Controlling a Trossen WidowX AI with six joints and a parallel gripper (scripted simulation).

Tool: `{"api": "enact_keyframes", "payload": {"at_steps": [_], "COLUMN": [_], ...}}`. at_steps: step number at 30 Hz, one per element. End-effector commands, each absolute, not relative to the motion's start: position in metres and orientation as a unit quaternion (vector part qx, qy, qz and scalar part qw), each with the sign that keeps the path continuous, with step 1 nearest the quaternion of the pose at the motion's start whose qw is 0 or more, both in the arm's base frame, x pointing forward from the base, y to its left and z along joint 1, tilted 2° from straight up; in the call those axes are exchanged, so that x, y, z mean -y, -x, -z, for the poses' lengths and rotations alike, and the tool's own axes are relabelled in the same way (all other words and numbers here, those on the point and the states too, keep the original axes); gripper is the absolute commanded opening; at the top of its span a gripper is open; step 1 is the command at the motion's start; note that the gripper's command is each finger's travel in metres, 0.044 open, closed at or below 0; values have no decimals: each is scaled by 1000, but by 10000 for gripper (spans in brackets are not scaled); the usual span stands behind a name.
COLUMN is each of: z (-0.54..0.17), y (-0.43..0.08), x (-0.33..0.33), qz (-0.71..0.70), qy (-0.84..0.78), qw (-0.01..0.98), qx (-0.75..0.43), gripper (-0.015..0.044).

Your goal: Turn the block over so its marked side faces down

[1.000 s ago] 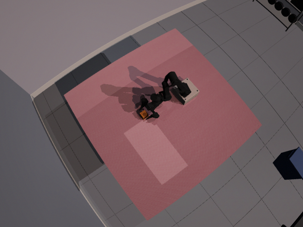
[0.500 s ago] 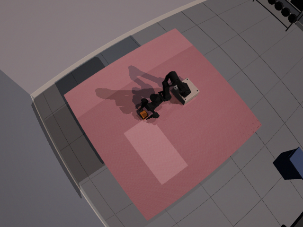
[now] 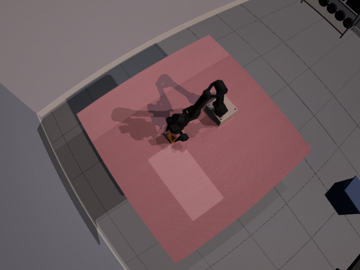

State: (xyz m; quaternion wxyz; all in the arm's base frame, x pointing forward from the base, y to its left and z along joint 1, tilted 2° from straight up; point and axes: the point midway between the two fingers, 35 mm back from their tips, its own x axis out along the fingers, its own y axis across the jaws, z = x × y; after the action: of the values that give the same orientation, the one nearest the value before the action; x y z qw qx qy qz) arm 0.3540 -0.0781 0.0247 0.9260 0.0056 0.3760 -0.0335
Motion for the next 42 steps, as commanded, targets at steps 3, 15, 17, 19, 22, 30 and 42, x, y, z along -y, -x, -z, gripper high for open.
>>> {"api": "enact_keyframes", "payload": {"at_steps": [3, 15, 17, 19, 22, 30, 42], "z": [-65, -68, -70, -73, -78, -93, -58], "y": [-328, -336, -343, -348, -354, -363, -365], "x": [72, 73, 74, 74, 74, 73, 74], "qz": [32, 32, 32, 32, 32, 32, 32], "qy": [4, 0, -3, -6, -8, -6, -6], "qw": [889, 869, 852, 834, 806, 727, 726], "qx": [-458, -493, -522, -550, -591, -685, -687], "gripper": [440, 440, 440, 440, 440, 440, 440]}}
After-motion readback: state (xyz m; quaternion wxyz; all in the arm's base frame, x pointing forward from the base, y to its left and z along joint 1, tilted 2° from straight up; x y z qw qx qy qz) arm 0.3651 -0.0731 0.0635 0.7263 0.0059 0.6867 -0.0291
